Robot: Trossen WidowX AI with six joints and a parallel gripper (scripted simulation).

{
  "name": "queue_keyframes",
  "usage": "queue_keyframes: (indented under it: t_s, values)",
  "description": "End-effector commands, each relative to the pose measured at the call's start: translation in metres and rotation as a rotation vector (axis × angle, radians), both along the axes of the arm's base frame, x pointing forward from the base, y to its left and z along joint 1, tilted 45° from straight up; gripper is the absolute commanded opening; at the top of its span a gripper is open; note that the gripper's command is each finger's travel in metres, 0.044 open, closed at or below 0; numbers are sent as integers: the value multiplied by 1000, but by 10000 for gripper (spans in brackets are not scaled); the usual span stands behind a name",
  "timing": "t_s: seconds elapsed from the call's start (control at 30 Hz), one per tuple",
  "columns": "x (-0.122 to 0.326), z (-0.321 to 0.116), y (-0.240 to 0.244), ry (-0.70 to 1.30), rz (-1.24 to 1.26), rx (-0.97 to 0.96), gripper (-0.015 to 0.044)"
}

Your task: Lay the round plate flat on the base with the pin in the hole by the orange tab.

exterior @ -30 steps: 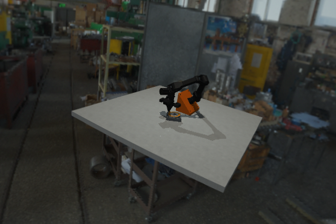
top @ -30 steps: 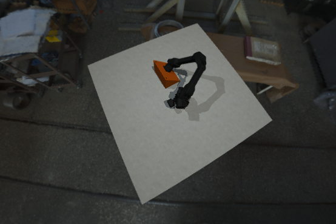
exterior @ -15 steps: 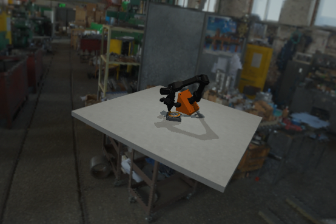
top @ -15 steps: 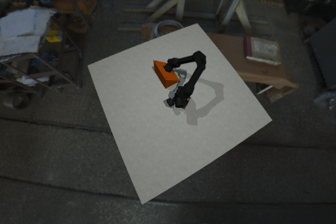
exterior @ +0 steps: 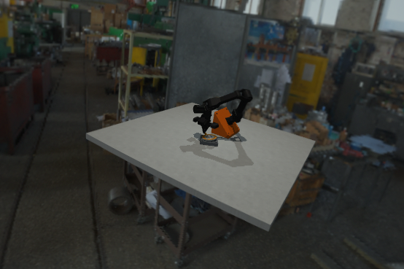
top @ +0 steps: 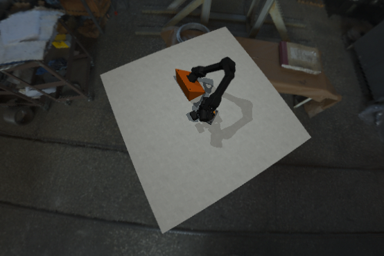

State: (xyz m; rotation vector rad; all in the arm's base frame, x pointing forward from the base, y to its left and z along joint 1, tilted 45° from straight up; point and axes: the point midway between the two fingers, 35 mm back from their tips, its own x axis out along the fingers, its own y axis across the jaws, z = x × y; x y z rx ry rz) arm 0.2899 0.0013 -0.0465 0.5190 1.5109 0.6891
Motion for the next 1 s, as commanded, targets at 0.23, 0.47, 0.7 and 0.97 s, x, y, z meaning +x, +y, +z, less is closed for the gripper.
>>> queue_keyframes:
  t_s: [0.23,0.47,0.7,0.97]
  values:
    - [-13,1,3,16,8,4,0]
    - [-19,3,4,16,8,4,0]
    - [-23,5,5,16,8,4,0]
    - [-27,7,6,17,8,4,0]
